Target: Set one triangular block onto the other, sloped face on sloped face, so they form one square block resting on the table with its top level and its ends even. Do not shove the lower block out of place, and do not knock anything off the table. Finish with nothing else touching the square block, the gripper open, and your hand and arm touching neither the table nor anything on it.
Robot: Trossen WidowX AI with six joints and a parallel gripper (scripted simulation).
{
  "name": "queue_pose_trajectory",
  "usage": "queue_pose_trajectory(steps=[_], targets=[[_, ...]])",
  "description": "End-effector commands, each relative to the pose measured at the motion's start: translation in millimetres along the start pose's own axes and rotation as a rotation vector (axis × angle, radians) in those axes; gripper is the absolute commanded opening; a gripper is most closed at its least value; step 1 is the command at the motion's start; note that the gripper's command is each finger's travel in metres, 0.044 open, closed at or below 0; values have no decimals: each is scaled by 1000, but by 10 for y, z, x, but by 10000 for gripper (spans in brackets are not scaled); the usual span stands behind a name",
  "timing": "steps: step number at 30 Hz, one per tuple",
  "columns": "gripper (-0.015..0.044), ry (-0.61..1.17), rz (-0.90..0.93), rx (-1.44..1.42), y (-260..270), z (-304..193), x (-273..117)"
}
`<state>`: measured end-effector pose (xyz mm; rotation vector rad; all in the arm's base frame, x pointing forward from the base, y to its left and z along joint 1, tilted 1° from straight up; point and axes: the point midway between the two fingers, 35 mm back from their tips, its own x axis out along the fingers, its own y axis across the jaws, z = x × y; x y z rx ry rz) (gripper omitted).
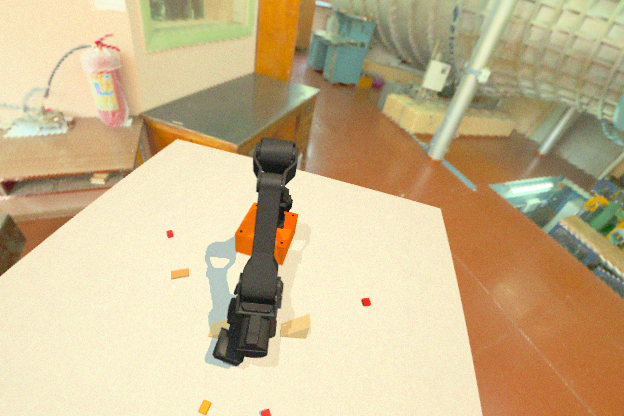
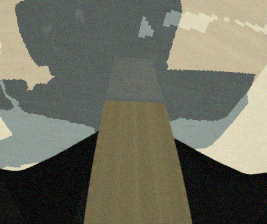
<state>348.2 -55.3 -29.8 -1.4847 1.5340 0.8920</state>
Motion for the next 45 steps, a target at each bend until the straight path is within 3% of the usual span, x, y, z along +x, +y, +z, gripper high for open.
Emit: queue_pose_trajectory(steps=[1,7,11,45], targets=[[124,4,1,-3,8,-4,10],[0,2,1,-2,4,-8,-8],[0,-13,1,-1,3,-16,-20],[0,-887,1,1,7,-639,-38]])
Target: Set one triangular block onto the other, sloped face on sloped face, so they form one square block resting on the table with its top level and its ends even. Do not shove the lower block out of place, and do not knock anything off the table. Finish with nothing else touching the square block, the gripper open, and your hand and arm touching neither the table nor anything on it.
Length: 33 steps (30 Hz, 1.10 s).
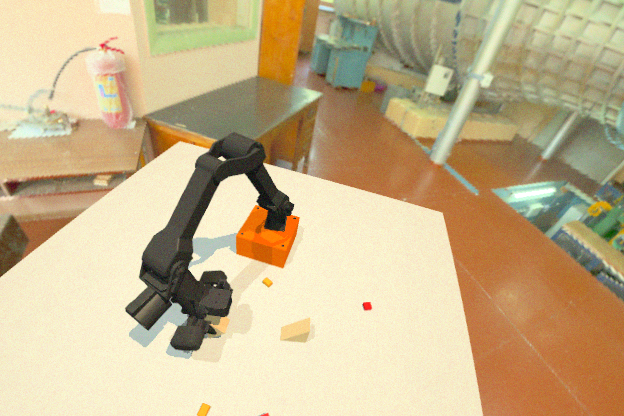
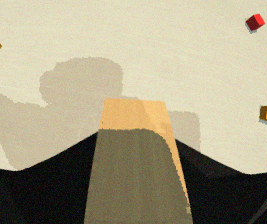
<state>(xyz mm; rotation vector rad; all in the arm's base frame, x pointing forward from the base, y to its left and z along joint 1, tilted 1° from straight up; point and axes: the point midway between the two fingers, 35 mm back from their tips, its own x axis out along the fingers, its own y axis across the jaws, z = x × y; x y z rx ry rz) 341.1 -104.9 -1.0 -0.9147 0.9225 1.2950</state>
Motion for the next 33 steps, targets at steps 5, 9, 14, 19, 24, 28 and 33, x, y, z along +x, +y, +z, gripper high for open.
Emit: queue_pose_trajectory(steps=[5,9,14,19,24,28,33], targets=[[0,-189,-9,-1,-18,-131,-73],[0,-283,-8,-2,-16,-197,-90],[0,-414,-8,-2,-14,-289,-106],[53,-424,3,-2,4,-286,-92],[184,-424,3,-2,4,-286,-92],[289,-424,3,-2,4,-286,-92],[420,-424,3,-2,4,-286,-92]])
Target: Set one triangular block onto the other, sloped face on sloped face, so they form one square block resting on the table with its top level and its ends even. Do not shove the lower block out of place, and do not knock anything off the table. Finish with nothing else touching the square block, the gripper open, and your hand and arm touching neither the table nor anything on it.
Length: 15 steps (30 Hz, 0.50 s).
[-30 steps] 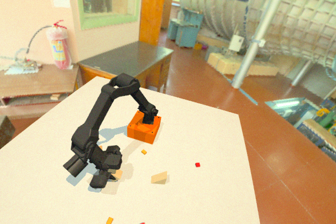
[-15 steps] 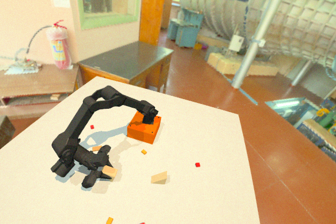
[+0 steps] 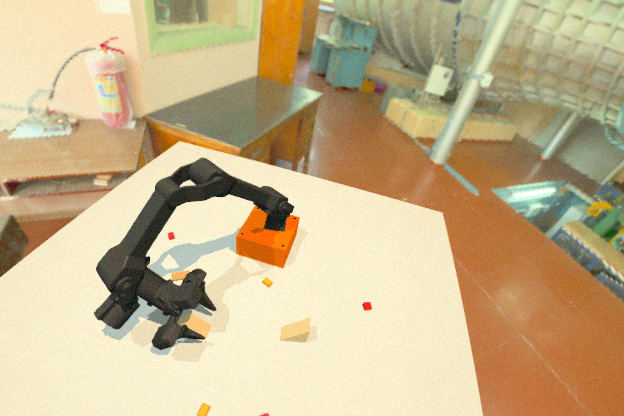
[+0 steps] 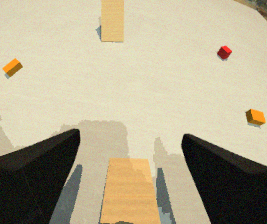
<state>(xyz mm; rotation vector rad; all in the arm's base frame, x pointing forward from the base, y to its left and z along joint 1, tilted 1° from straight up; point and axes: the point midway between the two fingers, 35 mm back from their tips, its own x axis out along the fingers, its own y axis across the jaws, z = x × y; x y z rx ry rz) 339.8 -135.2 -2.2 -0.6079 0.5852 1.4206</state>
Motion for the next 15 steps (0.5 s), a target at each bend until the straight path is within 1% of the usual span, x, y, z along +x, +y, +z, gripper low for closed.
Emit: queue_pose_trajectory(steps=[1,8,10,13,15], targets=[[440,1,3,4,8,-3,7],[440,2,2,4,5,15,-12],[440,6,-6,7,-10,145,-144],[440,18,-30,15,-11,538,-503],[440,23,-40,19,9,723,-654]])
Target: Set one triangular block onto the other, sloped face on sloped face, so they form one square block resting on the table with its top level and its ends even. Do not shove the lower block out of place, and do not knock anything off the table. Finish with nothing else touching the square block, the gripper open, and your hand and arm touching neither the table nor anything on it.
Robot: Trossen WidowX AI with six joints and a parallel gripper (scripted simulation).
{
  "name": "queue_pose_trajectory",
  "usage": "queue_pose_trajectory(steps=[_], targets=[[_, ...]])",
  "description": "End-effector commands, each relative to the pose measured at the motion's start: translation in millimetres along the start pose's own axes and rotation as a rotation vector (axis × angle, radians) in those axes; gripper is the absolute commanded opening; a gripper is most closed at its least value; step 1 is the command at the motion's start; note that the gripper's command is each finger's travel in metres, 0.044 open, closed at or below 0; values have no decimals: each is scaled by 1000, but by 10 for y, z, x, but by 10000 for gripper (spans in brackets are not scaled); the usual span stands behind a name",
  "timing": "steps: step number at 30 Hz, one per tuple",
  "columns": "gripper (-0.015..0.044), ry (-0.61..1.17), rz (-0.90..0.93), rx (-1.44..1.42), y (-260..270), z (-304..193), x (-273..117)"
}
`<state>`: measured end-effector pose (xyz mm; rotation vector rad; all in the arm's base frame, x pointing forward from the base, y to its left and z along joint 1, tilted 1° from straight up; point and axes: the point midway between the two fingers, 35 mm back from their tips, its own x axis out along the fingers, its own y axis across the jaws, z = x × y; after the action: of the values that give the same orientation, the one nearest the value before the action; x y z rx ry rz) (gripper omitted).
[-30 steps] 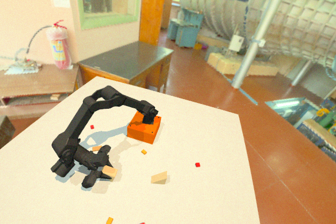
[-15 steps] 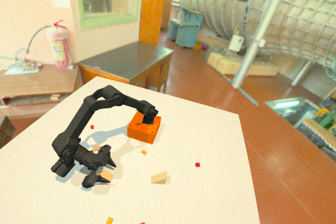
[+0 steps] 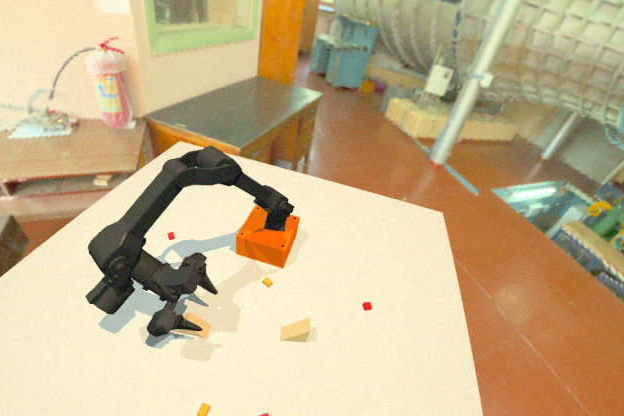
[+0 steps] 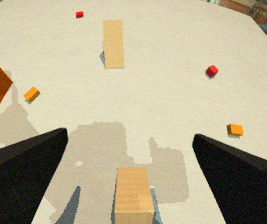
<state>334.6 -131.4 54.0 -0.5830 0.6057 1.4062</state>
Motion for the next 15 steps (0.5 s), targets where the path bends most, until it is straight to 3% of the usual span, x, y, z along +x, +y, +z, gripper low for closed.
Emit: queue_pose_trajectory(steps=[1,7,11,15], targets=[[440,23,-39,-13,-11,318,-306],[440,86,-2,-24,-9,292,-223],[440,428,223,33,120,157,212],[440,849,303,56,156,58,454]])
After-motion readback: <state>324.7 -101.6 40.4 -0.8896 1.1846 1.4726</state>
